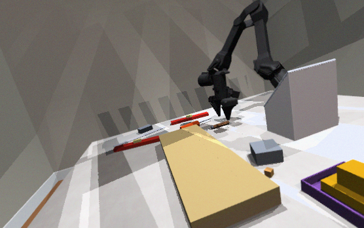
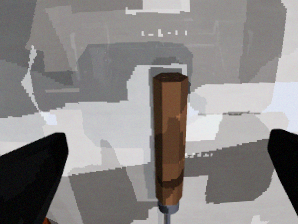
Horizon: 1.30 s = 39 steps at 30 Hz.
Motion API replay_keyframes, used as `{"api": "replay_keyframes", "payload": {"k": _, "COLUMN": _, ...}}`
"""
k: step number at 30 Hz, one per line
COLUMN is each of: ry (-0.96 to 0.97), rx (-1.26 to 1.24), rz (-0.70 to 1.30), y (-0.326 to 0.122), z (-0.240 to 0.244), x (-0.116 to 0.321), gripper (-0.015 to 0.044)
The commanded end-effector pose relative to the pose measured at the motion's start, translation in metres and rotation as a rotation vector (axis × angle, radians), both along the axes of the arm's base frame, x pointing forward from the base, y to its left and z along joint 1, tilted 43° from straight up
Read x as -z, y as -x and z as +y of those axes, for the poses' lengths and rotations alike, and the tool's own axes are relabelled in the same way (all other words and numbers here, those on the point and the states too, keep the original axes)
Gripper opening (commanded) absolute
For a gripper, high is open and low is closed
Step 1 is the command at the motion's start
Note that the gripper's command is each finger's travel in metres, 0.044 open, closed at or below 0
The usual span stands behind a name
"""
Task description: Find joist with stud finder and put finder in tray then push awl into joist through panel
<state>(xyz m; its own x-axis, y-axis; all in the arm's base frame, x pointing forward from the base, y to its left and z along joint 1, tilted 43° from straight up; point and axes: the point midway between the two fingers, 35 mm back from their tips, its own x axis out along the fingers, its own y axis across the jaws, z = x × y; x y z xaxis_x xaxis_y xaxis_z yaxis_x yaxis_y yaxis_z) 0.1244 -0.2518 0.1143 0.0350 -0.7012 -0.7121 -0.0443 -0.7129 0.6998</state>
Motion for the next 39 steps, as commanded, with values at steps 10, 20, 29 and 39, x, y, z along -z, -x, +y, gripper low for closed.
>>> {"api": "replay_keyframes", "payload": {"k": 10, "ry": -0.006, "rx": -0.003, "rz": 0.006, "y": 0.002, "z": -0.014, "x": 0.018, "gripper": 0.0440}}
{"api": "replay_keyframes", "payload": {"k": 20, "ry": -0.005, "rx": -0.003, "rz": 0.006, "y": 0.003, "z": -0.019, "x": 0.024, "gripper": 0.0387}}
{"api": "replay_keyframes", "payload": {"k": 29, "ry": -0.005, "rx": -0.003, "rz": 0.006, "y": 0.003, "z": -0.019, "x": 0.024, "gripper": 0.0151}}
{"api": "replay_keyframes", "payload": {"k": 39, "ry": -0.006, "rx": -0.003, "rz": 0.006, "y": 0.003, "z": -0.019, "x": 0.024, "gripper": 0.0006}}
